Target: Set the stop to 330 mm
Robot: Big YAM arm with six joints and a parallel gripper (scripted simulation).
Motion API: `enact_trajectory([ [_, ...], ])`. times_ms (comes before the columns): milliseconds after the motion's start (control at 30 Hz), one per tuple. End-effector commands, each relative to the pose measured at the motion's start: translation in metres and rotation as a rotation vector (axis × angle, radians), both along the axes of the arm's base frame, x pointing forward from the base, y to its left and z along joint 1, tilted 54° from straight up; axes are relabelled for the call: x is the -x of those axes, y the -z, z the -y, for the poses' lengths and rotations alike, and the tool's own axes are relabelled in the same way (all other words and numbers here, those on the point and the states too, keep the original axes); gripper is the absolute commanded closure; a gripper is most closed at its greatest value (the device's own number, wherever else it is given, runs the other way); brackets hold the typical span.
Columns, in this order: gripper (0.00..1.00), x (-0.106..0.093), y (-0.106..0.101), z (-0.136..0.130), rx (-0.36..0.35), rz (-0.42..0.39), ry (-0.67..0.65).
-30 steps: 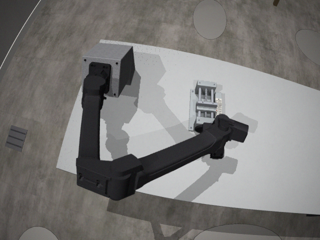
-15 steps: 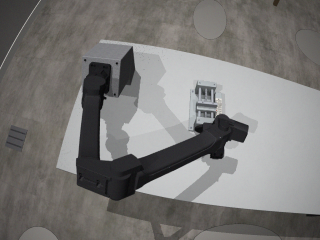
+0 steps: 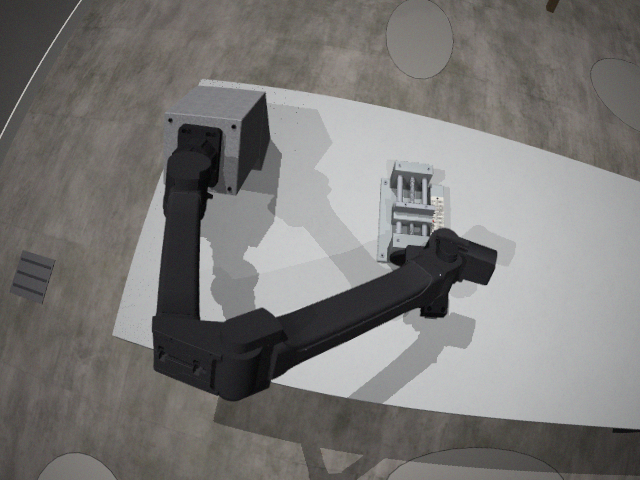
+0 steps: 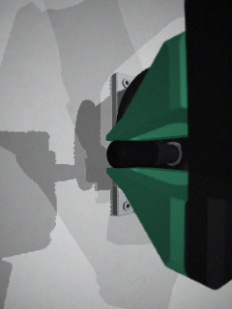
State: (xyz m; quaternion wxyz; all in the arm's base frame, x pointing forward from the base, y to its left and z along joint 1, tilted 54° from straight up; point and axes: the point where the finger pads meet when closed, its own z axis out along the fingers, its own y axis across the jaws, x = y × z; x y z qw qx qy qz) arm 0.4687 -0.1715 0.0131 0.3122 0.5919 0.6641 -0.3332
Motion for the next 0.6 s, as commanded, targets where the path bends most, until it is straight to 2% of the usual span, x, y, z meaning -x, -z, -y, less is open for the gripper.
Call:
enact_trajectory([
  [0, 0.94, 0.0008, 0.009, 0.0025, -0.005, -0.008, -0.003],
  [367, 0.94, 0.0008, 0.009, 0.0025, -0.005, -0.008, -0.003],
  [400, 0.47, 0.0008, 0.009, 0.0025, -0.005, -0.008, -0.003],
  [567, 0.47, 0.0008, 0.0087, 0.0027, -0.002, -0.008, -0.003],
])
